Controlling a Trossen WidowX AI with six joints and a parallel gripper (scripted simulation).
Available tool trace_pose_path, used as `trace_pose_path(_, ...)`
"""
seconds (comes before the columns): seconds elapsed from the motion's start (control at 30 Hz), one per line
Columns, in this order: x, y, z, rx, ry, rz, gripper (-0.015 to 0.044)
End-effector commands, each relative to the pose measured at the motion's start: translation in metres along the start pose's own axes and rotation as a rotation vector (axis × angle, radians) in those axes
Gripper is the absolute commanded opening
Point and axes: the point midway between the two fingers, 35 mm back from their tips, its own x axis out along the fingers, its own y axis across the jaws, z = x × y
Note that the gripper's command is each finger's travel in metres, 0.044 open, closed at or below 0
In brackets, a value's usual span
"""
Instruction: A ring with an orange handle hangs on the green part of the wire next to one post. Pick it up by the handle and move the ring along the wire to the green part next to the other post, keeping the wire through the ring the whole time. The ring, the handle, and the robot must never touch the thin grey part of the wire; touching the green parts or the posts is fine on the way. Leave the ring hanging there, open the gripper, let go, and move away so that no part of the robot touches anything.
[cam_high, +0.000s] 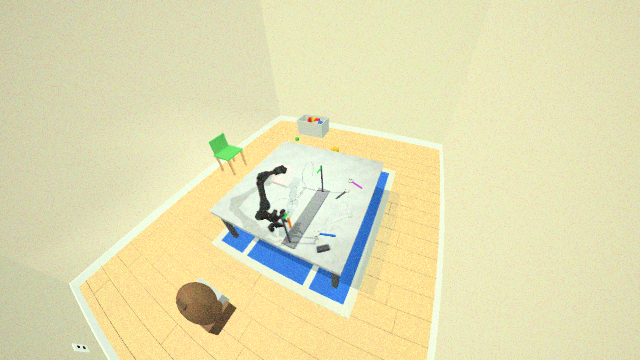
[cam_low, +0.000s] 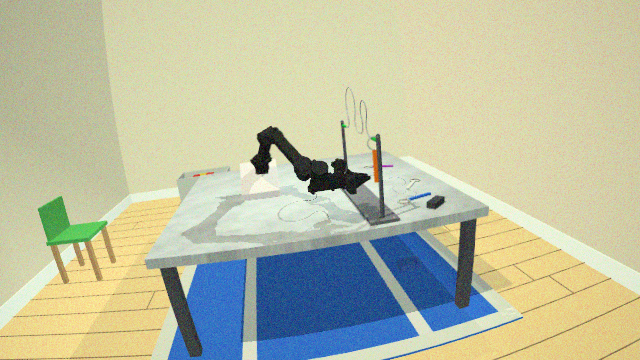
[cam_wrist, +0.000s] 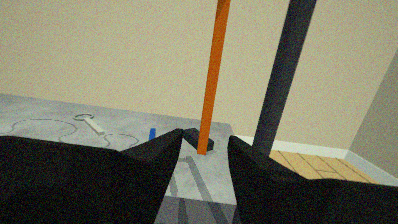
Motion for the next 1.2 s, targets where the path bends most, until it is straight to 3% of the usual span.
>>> trace_pose_path(0.0,0.008,0.0,-0.003,0.002,0.004,-0.001,0.016)
trace_pose_path(1.17,0.056,0.0,-0.002,0.003,0.001,-0.004,0.016)
